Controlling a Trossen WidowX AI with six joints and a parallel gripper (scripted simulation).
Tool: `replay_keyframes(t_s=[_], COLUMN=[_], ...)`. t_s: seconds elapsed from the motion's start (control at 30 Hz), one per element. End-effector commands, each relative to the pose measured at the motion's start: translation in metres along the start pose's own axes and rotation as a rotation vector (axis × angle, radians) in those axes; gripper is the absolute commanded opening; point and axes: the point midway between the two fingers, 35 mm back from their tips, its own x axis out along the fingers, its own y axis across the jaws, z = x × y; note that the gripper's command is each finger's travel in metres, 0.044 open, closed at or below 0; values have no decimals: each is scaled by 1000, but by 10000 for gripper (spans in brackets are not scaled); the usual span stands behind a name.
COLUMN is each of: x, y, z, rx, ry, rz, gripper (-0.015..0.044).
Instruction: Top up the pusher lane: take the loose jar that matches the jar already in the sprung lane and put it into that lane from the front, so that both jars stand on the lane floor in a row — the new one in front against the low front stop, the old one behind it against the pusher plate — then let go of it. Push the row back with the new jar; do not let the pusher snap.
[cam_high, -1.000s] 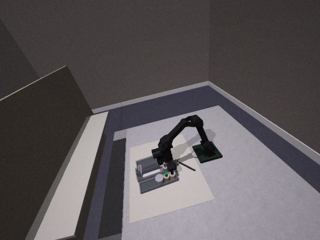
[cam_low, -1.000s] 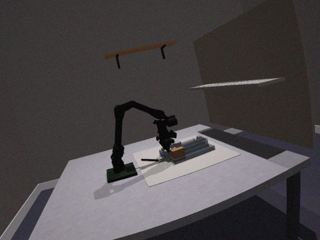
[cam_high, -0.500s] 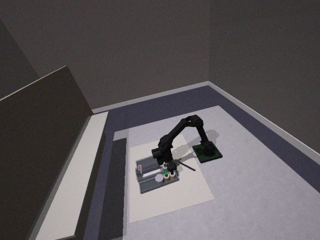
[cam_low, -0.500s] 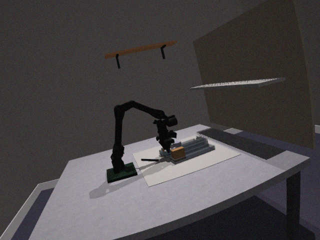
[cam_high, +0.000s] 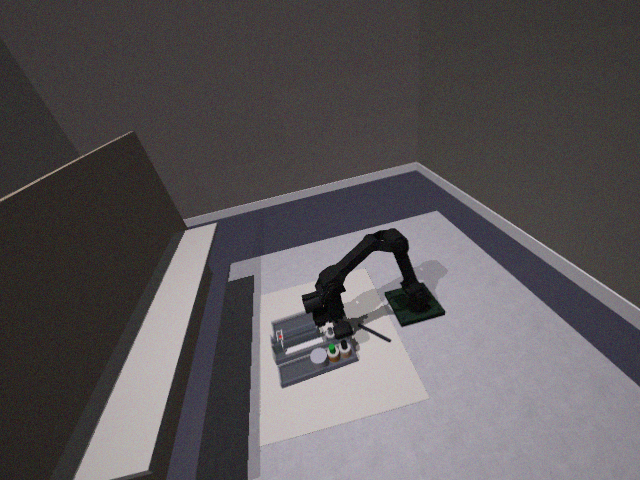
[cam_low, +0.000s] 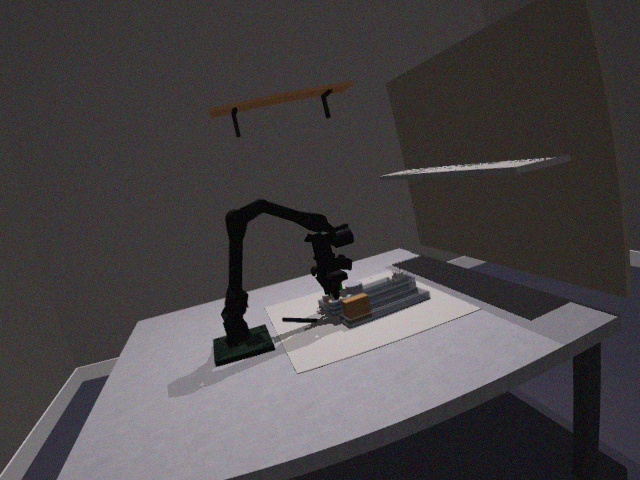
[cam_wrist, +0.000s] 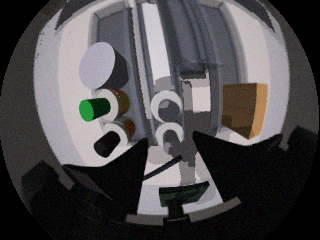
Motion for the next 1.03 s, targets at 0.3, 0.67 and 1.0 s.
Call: replay_keyframes(t_s=[0.3, 0.67, 1.0], x=[-3, -1, -52], y=[0, 0, 0], z=[-36, -75, -67], rx=[-1, -1, -1], ry=[10, 13, 13], rz=[-1, -1, 0], gripper=[279, 279, 279])
